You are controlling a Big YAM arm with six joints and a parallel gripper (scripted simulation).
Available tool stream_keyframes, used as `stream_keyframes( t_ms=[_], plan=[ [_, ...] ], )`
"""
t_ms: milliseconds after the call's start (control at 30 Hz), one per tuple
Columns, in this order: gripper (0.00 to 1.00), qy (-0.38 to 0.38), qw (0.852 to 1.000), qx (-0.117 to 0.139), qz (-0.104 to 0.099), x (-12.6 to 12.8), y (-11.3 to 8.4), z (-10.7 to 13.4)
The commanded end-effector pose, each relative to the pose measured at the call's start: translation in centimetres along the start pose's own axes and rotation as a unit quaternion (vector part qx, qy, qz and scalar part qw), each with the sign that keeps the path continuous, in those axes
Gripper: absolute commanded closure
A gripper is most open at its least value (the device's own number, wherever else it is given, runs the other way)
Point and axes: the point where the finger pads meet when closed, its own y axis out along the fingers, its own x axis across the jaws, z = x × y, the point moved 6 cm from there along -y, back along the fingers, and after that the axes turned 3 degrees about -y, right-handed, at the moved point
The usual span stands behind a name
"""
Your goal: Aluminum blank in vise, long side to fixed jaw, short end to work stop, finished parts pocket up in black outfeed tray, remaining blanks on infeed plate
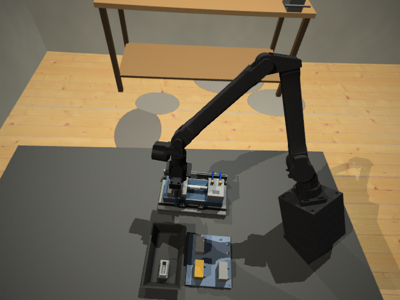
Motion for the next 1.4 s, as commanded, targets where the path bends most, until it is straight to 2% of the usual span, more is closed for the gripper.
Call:
stream_keyframes(
  t_ms=[0,700,1033,1367],
  plan=[
    [1.00,-0.006,1.000,-0.002,-0.017,0.7,0.8,-0.5],
    [1.00,0.005,1.000,0.000,0.016,-1.3,-5.1,0.0],
    [1.00,0.006,1.000,0.000,0.019,-1.5,-6.1,0.1],
    [1.00,0.007,1.000,0.000,0.019,-1.5,-6.1,0.2]
  ],
)
